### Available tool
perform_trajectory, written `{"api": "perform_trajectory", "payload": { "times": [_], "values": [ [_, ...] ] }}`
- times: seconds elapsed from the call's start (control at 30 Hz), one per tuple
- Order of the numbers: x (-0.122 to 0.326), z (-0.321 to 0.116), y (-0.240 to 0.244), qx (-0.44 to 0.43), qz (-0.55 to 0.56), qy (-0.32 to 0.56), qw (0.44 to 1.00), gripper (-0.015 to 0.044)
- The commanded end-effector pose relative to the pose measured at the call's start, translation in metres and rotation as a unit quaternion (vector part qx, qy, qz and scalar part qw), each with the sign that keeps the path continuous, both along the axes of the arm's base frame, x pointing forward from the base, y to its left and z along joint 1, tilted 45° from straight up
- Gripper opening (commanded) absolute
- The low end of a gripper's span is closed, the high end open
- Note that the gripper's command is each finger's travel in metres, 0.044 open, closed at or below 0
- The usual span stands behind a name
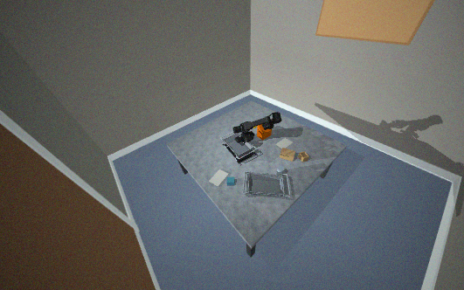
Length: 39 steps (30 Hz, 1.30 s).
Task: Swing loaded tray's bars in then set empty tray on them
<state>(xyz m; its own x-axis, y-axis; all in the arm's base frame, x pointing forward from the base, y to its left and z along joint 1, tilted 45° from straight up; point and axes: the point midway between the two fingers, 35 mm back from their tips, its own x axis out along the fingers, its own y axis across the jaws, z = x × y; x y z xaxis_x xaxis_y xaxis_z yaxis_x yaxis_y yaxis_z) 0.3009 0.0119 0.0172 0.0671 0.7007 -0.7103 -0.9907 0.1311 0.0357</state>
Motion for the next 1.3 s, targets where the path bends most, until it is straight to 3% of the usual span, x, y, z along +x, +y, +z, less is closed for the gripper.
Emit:
{"api": "perform_trajectory", "payload": {
  "times": [0.0, 0.43, 1.27],
  "values": [
    [-0.0046, -0.0012, 0.008, 0.003, 0.011, 0.009, 1.0, 0.0],
    [-0.0046, -0.0012, 0.008, 0.003, 0.011, 0.009, 1.0, 0.0],
    [-0.0046, -0.0012, 0.008, 0.003, 0.011, 0.009, 1.0, 0.0367]
  ]
}}
